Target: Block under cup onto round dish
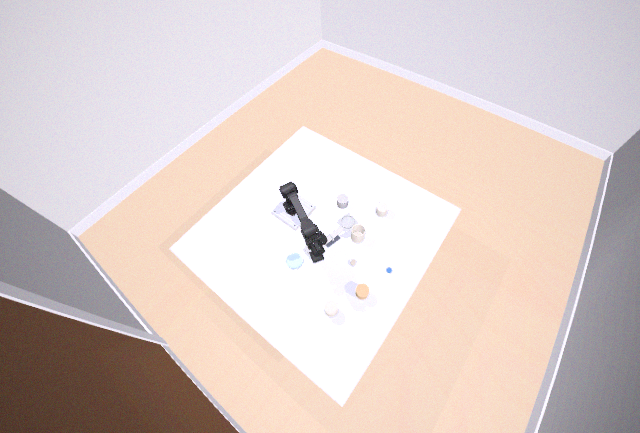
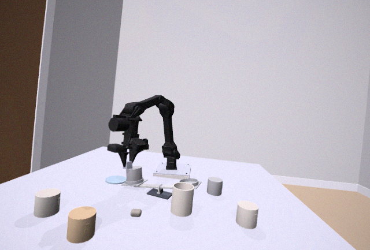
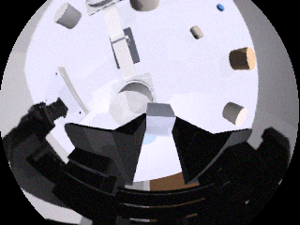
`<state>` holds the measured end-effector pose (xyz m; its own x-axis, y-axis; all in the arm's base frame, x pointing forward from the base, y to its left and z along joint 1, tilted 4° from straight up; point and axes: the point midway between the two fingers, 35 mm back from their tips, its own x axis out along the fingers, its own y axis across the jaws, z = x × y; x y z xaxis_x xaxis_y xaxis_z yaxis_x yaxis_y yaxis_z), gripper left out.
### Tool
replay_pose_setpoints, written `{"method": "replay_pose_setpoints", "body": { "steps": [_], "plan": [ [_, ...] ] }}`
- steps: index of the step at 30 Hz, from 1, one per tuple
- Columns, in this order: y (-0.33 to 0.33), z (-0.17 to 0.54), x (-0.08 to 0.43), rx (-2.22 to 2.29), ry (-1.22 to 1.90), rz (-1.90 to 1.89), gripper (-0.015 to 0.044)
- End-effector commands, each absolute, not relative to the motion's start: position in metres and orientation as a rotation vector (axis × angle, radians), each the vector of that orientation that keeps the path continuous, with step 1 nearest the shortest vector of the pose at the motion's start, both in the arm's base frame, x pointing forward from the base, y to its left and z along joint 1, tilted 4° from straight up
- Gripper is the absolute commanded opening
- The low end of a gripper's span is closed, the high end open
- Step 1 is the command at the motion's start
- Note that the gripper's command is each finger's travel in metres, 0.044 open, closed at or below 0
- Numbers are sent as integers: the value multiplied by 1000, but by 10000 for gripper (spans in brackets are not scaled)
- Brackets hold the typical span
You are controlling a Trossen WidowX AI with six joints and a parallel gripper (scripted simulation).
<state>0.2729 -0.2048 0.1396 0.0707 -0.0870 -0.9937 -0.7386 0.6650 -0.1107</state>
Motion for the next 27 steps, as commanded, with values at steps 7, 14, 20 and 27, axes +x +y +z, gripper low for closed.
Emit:
{"method": "replay_pose_setpoints", "body": {
  "steps": [7, 14, 20, 27],
  "plan": [
    [-256, 120, 206, -757, 1456, 591, 0],
    [-271, 110, 174, -761, 1466, 613, 0],
    [-273, 98, 175, -761, 1466, 613, 0],
    [-275, 69, 175, -761, 1466, 613, 0]
  ]
}}
